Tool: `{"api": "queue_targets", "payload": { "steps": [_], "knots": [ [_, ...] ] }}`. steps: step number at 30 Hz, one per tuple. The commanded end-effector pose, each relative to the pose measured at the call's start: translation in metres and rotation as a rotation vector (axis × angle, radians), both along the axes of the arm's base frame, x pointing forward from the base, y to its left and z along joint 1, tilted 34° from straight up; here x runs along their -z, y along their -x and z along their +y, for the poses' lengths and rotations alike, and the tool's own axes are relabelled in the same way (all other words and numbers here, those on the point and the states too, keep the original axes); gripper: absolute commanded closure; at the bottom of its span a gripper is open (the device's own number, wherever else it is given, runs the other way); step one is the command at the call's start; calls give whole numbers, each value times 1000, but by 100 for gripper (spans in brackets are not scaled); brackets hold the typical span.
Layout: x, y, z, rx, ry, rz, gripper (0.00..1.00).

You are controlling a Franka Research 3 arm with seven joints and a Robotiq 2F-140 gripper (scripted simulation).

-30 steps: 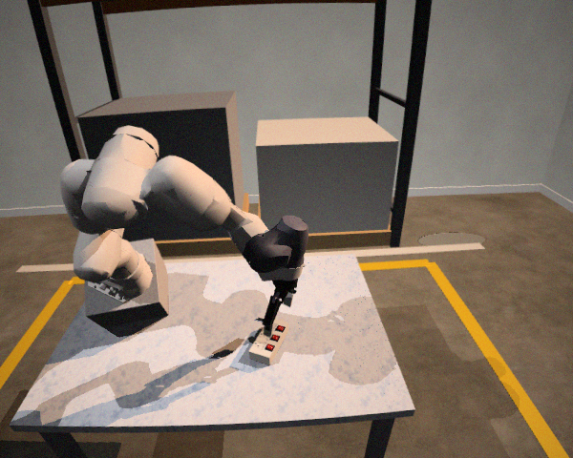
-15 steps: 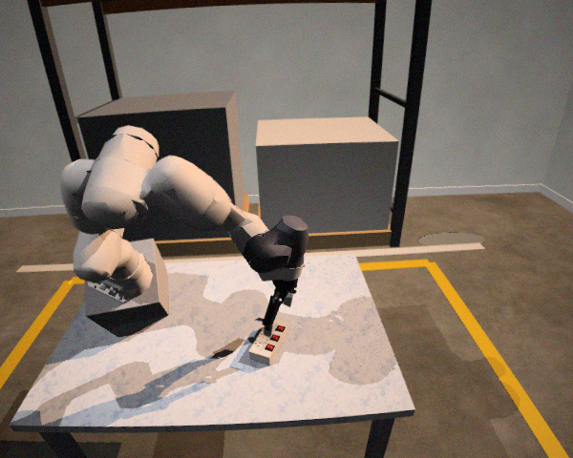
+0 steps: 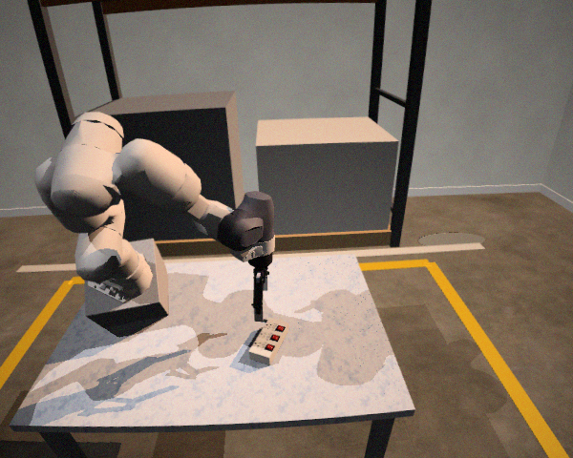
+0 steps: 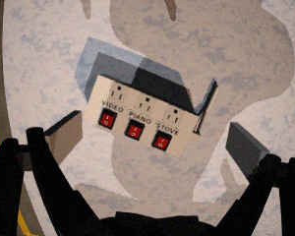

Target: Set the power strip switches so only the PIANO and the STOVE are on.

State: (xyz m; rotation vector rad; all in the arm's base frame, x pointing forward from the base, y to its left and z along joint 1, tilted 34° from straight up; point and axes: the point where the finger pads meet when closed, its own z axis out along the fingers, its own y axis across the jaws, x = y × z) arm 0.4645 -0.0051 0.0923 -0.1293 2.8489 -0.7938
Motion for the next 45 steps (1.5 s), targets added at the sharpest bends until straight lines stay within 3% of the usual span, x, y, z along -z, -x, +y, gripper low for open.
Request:
{"api": "queue_targets", "payload": {
  "steps": [1,26,28,31,34,39,43,44,45],
  "knots": [
    [-4,3,-1,-108,29,15,0],
    [-4,3,-1,-110,30,16,0],
    [-3,1,-3,-154,41,43,0],
    [2,-11,-10,-366,94,171,0],
    [4,-16,-14,-390,102,184,0],
    [16,-40,-35,-548,165,271,0],
    [19,-44,-39,-638,200,326,0],
    [19,-44,-39,-662,207,340,100],
    [19,-44,-39,-686,214,354,100]
  ]
}}
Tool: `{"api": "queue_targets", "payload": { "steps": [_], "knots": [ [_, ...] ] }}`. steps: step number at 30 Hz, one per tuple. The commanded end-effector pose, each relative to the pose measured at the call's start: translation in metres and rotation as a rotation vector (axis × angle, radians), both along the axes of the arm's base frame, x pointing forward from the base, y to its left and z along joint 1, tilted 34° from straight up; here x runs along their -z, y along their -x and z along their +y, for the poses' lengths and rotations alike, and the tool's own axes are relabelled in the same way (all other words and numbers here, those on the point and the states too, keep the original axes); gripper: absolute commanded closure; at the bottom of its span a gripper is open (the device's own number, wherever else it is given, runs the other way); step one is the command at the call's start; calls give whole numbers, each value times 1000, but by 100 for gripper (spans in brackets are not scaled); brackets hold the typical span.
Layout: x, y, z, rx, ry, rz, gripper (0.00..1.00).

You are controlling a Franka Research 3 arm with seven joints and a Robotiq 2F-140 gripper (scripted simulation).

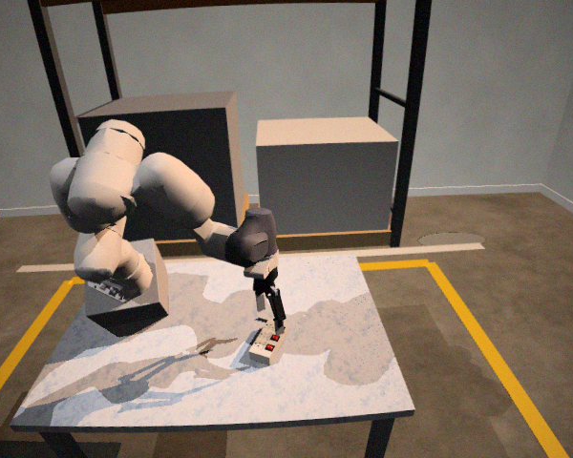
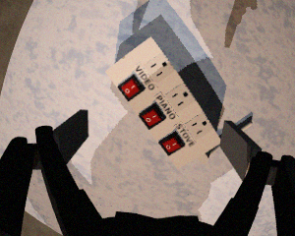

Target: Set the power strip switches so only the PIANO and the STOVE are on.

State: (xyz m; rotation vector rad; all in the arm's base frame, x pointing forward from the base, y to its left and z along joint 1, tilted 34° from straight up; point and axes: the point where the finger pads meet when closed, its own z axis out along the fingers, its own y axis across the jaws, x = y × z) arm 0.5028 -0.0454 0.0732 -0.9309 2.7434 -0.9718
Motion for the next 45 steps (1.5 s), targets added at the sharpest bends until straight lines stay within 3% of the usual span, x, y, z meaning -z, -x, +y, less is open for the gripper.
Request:
{"api": "queue_targets", "payload": {
  "steps": [1,6,18,45],
  "knots": [
    [0,-6,1,-224,50,159,100],
    [0,-6,1,-292,69,200,100],
    [0,-6,1,-555,124,395,100],
    [1,-6,0,-559,125,398,100]
  ]
}}
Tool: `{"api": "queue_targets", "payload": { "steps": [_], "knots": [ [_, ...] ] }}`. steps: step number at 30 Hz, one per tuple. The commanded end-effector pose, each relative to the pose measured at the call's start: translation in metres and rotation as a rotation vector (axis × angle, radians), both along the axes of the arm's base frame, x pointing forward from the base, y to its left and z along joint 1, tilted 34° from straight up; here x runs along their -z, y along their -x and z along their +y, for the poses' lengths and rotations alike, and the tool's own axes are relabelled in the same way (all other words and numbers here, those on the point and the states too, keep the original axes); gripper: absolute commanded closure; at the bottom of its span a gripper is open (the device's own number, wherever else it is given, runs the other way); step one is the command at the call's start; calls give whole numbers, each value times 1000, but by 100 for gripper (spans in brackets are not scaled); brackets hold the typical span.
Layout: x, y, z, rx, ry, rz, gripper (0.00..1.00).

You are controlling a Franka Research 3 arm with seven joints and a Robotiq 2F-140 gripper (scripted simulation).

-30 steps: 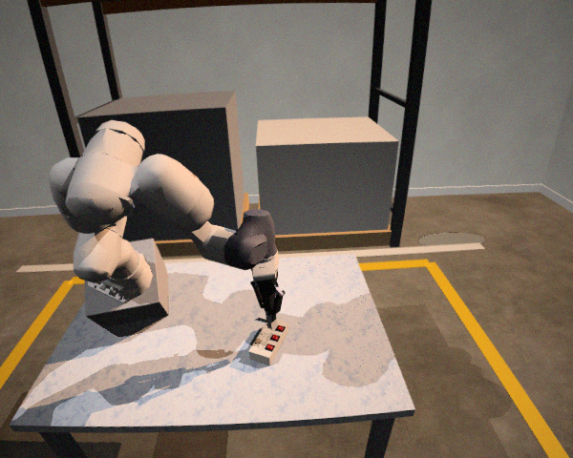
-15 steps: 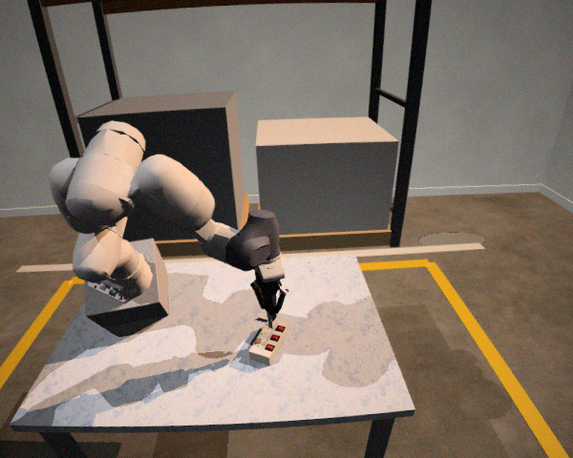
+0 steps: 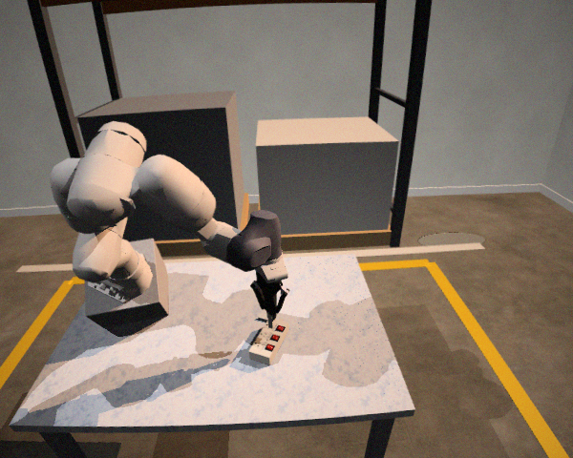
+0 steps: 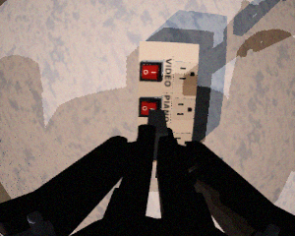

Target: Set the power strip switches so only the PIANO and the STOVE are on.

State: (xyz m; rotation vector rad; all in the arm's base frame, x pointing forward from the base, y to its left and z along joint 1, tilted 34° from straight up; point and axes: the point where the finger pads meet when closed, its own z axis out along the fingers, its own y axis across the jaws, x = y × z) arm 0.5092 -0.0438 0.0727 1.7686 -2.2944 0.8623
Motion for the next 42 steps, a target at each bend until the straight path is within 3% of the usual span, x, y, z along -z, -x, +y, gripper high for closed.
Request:
{"api": "queue_targets", "payload": {
  "steps": [1,42],
  "knots": [
    [1,0,-2,-25,8,21,100],
    [33,-10,-22,-25,8,22,100]
  ]
}}
